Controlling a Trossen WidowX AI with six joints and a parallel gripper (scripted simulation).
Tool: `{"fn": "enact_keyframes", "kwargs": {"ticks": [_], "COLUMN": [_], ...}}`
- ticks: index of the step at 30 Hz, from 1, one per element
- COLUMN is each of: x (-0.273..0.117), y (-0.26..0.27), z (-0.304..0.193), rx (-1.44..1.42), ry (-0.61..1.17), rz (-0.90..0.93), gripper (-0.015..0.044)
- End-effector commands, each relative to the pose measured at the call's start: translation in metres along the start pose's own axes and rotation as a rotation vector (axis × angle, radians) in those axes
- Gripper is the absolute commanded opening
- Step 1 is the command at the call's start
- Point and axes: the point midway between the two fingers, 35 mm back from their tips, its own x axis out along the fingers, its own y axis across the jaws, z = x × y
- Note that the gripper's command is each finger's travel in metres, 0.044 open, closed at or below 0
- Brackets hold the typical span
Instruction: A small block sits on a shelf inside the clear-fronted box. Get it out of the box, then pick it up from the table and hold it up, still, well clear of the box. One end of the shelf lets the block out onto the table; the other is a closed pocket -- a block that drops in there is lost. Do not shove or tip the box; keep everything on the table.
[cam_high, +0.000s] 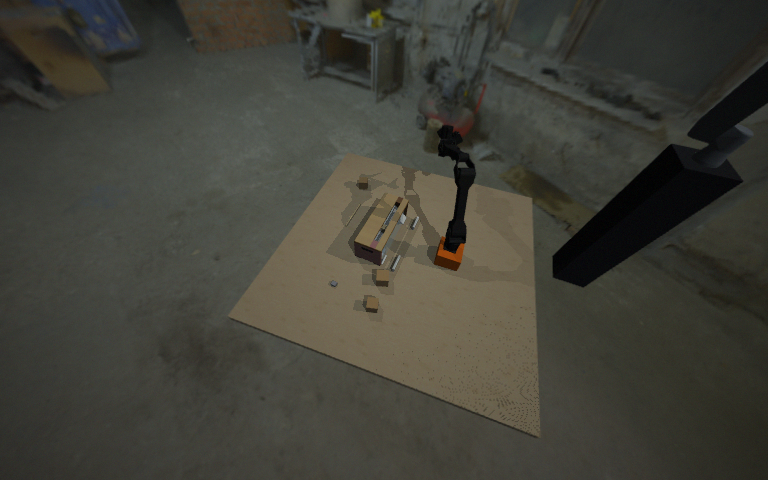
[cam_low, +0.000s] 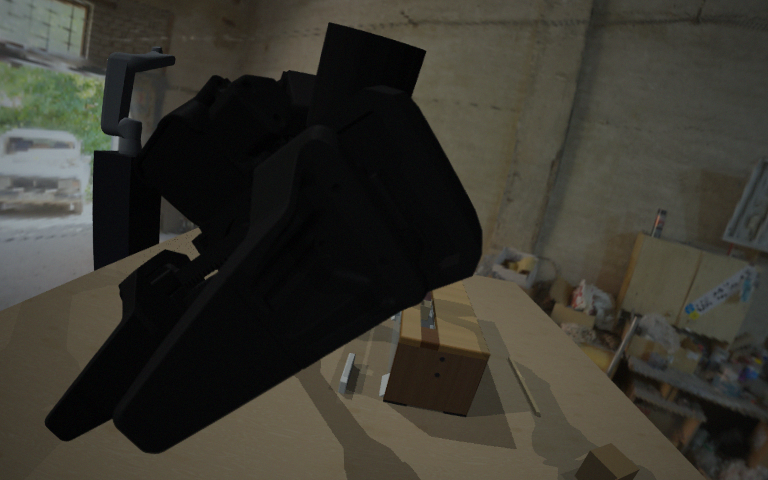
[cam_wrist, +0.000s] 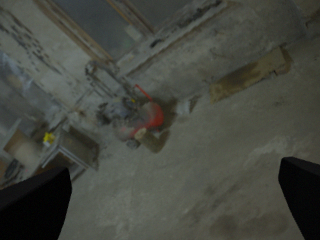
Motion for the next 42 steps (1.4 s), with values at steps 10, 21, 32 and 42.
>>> {"fn": "enact_keyframes", "kwargs": {"ticks": [10, 21, 32, 42], "x": [-0.128, -0.288, -0.461, -0.582], "y": [0.049, 0.037, -0.042, -0.157], "z": [-0.139, -0.241, -0.282, -0.247], "rx": [-0.753, -1.512, -2.373, -3.193], "ry": [0.355, 0.591, 0.680, 0.528], "rz": [0.202, 0.550, 1.085, 1.750], "gripper": [0.0400, 0.0400, 0.0400, 0.0400]}}
